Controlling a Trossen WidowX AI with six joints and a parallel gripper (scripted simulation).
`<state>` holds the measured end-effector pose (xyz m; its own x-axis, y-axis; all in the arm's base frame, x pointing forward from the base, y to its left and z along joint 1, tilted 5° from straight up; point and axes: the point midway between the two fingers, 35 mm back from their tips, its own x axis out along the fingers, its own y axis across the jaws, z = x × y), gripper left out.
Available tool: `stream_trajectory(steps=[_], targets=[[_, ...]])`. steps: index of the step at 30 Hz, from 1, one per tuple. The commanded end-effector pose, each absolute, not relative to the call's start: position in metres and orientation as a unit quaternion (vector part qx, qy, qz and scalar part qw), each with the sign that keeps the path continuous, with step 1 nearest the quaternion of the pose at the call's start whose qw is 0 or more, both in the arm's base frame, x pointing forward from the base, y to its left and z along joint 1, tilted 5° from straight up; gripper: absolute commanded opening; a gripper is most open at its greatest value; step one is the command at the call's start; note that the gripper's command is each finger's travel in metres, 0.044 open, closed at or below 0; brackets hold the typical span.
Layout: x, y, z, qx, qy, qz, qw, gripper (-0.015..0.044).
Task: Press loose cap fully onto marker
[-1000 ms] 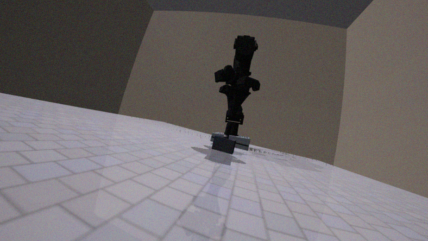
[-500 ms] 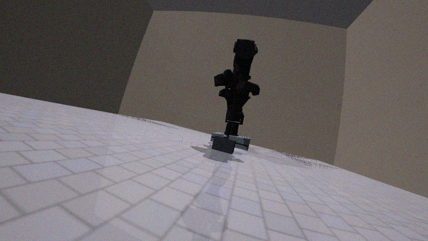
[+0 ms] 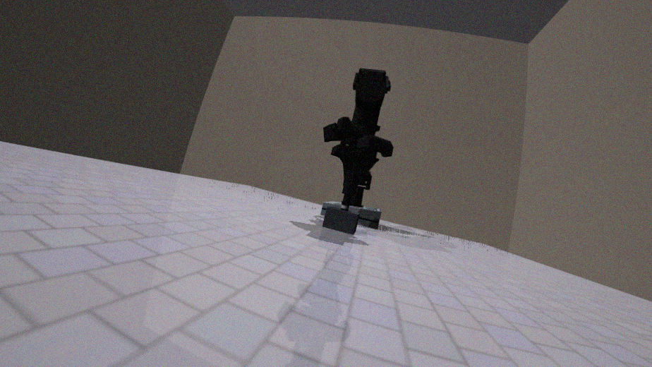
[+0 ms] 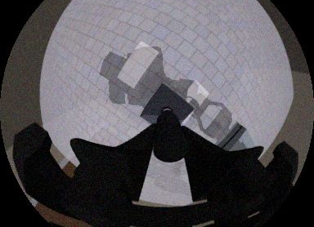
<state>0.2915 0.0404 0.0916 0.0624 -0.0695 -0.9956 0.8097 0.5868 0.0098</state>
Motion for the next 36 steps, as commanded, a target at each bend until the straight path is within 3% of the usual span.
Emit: stream_trajectory(steps=[1, 19, 36], targets=[[0.292, 0.039, 0.083, 0.308, 0.599, -0.333, 0.66, 0.0], [0.292, 0.039, 0.073, 0.308, 0.599, -0.333, 0.66, 0.0], [0.291, 0.039, 0.073, 0.309, 0.599, -0.334, 0.659, 0.044]])
